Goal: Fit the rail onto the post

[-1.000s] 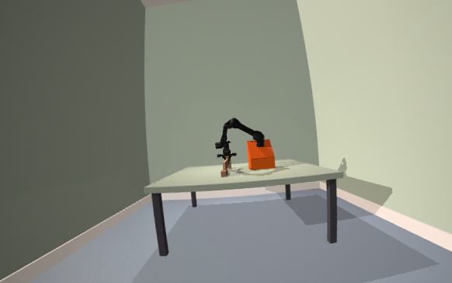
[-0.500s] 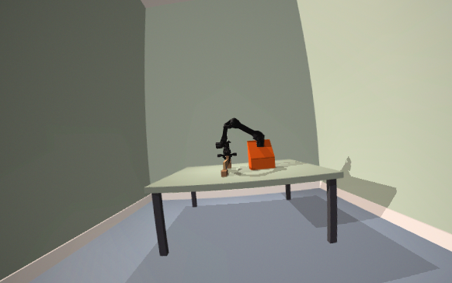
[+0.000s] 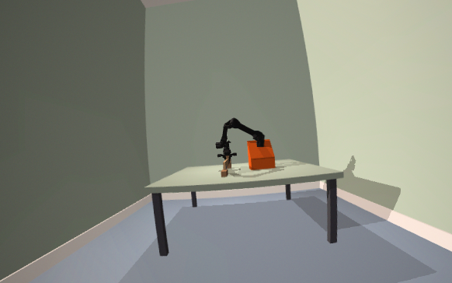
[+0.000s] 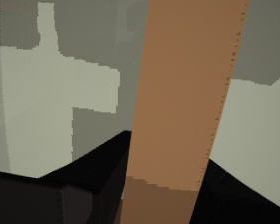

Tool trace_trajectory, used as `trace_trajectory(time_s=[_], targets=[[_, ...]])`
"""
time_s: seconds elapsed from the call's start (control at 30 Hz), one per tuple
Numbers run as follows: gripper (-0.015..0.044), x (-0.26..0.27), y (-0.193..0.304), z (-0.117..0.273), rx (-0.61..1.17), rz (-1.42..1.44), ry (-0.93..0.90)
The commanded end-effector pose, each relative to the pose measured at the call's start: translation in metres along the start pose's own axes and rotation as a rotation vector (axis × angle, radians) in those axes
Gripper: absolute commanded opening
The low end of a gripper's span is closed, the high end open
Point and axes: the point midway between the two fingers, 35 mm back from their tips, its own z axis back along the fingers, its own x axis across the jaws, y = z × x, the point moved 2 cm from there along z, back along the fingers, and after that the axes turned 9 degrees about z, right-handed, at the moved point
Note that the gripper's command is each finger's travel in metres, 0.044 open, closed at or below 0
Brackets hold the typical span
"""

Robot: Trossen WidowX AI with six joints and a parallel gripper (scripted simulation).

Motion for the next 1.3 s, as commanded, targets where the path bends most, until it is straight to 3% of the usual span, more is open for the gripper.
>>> trace_trajectory(time_s=[0.0, 1.27], targets=[[0.0000, -0.0031, 0.0036, 0.0031, 0.007, 0.004, 0.010], [0.0000, -0.0028, 0.0066, 0.0044, 0.007, 0.004, 0.010]])
